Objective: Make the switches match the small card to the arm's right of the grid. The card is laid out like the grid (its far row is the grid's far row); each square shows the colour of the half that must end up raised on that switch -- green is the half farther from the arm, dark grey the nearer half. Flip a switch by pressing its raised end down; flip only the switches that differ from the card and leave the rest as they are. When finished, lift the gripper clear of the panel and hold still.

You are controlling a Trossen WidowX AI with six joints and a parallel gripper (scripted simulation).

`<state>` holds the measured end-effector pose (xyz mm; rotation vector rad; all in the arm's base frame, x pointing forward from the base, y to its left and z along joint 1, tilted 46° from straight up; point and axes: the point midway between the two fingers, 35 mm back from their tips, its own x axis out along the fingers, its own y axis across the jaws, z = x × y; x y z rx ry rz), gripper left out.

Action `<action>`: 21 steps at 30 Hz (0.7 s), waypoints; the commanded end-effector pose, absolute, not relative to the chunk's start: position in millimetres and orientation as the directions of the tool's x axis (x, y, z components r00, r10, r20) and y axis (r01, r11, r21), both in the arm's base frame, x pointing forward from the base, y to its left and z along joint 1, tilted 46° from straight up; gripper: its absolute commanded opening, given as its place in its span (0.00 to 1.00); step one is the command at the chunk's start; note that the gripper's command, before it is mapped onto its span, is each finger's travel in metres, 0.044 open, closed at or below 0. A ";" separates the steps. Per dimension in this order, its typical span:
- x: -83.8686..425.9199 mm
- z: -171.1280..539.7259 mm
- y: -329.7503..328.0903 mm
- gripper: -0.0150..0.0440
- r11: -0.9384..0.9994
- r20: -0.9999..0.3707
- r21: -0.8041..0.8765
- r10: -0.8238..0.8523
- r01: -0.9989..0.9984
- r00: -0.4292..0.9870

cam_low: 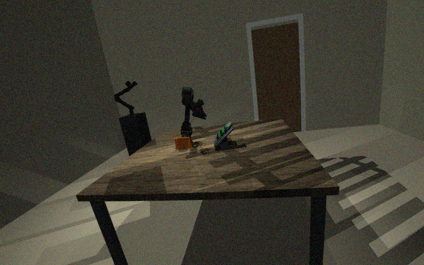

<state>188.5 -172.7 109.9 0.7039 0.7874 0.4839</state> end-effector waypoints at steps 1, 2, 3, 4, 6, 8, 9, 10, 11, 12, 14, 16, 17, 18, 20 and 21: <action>189.3 107.7 -171.8 0.89 0.675 -0.471 0.725 0.629 -0.135 0.618; 191.6 101.2 -169.2 0.84 0.678 -0.473 0.723 0.628 -0.136 0.617; 195.2 90.6 -164.5 0.80 0.681 -0.477 0.719 0.627 -0.137 0.616; 199.5 77.6 -158.1 0.75 0.686 -0.481 0.714 0.626 -0.140 0.614; 206.8 53.2 -143.3 0.67 0.693 -0.487 0.706 0.625 -0.147 0.611; 212.1 31.3 -126.5 0.58 0.698 -0.489 0.698 0.625 -0.157 0.609; 213.6 23.3 -119.4 0.53 0.700 -0.489 0.696 0.626 -0.161 0.608; 214.3 18.8 -115.0 0.49 0.701 -0.488 0.694 0.626 -0.164 0.607; 214.5 17.3 -113.6 0.44 0.701 -0.488 0.694 0.627 -0.165 0.607; 214.5 17.3 -113.6 0.40 0.701 -0.488 0.694 0.627 -0.165 0.607; 214.5 17.3 -113.6 0.31 0.701 -0.488 0.694 0.627 -0.165 0.607; 214.5 17.3 -113.6 0.25 0.701 -0.488 0.694 0.627 -0.165 0.607; 215.4 16.4 -112.7 0.25 0.701 -0.488 0.694 0.626 -0.164 0.608; 218.2 13.9 -110.2 0.25 0.702 -0.488 0.693 0.624 -0.163 0.610; 228.1 5.4 -99.8 0.25 0.702 -0.483 0.693 0.619 -0.161 0.620; 232.2 2.4 -94.9 0.25 0.701 -0.478 0.694 0.618 -0.163 0.624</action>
